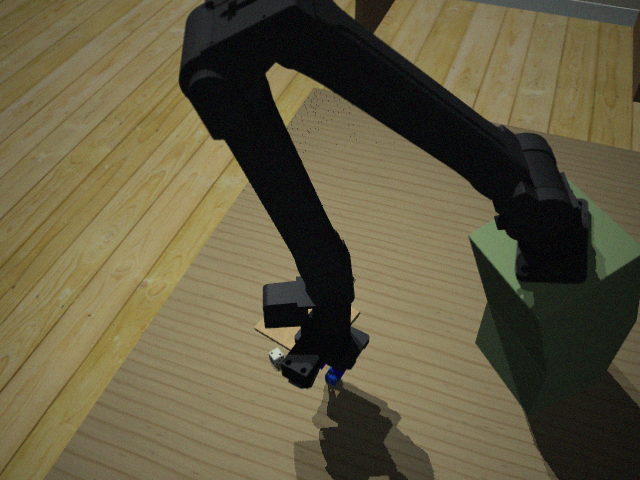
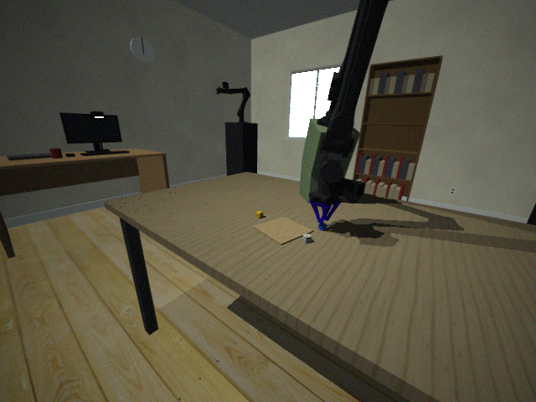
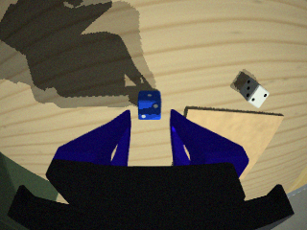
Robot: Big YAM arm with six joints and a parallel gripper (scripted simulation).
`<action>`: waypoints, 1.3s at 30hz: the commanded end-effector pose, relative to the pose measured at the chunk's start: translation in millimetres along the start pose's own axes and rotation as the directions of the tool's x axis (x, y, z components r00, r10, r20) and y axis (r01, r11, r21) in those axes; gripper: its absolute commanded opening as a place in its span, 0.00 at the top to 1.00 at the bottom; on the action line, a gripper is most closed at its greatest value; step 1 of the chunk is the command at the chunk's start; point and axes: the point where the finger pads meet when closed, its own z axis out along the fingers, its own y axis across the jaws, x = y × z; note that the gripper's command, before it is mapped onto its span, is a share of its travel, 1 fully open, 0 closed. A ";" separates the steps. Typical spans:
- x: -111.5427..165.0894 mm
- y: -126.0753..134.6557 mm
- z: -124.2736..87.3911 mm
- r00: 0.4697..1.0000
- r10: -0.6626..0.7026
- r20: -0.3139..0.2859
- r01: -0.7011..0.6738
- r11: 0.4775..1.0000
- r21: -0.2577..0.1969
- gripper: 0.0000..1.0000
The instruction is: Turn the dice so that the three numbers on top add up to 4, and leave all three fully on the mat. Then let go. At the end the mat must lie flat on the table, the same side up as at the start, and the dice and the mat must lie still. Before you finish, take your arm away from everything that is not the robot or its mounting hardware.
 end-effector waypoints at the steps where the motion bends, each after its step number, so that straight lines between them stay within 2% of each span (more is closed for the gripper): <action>1: 0.0 7.1 -2.5 1.000 0.004 0.002 -0.004 1.000 0.001 0.66; 19: 0.2 7.3 -2.1 1.000 0.004 0.001 -0.004 1.000 0.000 0.66; 39: -2.8 1.4 23.1 1.000 0.004 0.005 -0.004 1.000 0.006 0.66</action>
